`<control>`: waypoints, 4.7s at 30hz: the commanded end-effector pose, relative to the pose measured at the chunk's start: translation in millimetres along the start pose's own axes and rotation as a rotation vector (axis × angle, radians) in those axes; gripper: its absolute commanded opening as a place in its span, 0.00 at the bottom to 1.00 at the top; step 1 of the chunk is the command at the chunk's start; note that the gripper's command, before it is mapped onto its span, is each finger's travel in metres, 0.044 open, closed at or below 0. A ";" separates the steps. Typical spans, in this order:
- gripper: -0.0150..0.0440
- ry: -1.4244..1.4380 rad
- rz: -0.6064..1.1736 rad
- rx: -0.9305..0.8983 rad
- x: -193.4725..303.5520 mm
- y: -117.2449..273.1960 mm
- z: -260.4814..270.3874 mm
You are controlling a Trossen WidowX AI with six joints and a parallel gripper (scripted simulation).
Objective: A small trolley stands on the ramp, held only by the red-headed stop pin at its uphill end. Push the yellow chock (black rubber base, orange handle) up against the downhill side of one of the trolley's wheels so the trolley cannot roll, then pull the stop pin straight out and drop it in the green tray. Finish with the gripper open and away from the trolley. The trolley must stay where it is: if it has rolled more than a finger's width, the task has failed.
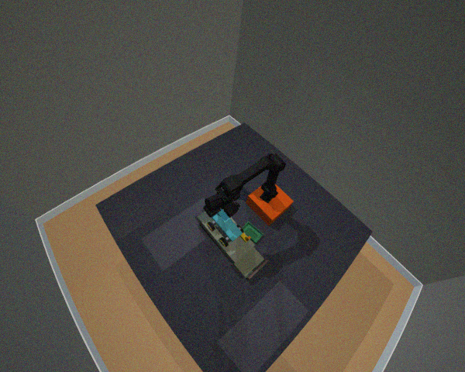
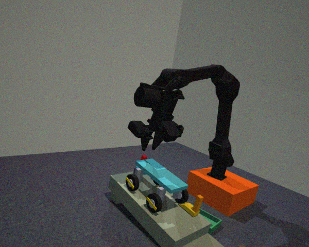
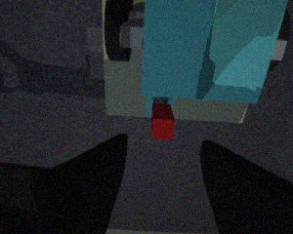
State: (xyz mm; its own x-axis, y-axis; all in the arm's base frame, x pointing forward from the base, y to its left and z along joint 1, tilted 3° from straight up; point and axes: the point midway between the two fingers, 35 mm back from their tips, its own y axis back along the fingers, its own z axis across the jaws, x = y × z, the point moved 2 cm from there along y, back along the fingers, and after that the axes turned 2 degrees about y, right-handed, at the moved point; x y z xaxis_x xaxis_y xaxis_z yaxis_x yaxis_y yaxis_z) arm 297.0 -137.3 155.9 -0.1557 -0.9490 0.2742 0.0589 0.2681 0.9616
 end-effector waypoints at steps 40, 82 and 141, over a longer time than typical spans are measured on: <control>0.58 0.017 0.009 0.000 3.5 -43.6 -2.3; 0.25 0.011 0.007 0.005 4.0 -64.6 -1.8; 0.25 0.017 0.010 0.000 4.9 -40.0 0.7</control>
State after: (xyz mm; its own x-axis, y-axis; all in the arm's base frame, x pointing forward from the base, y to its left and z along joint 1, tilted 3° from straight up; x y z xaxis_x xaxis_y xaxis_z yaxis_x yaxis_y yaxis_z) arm 293.0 -152.4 113.3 -0.1310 -0.9515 0.2783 0.0660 0.2718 0.9601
